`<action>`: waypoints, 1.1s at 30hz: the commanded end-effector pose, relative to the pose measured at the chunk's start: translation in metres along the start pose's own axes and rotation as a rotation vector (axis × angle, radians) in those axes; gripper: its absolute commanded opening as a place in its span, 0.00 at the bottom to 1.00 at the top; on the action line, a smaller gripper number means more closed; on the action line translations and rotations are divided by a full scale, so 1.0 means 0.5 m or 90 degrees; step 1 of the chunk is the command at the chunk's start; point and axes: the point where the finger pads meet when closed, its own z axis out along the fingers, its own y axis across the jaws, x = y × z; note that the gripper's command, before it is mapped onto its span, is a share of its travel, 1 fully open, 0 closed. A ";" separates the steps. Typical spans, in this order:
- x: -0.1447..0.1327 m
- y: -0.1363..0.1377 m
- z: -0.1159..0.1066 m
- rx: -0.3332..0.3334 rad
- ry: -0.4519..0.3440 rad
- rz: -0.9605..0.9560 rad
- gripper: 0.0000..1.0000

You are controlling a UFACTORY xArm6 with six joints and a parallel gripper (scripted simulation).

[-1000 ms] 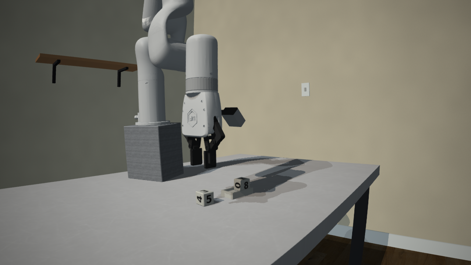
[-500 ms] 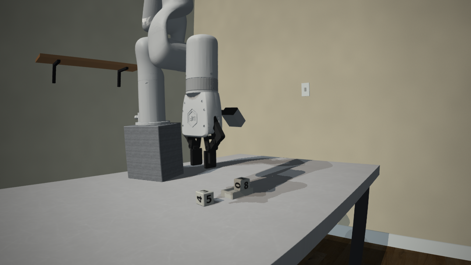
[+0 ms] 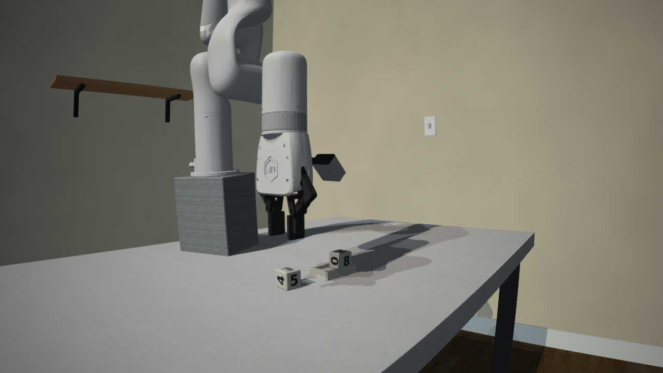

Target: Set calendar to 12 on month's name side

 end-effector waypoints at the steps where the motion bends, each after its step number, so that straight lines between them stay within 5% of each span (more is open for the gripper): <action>1: 0.000 0.002 0.010 -0.002 -0.001 0.000 0.49; 33: 0.002 0.001 0.091 -0.002 -0.001 0.000 0.49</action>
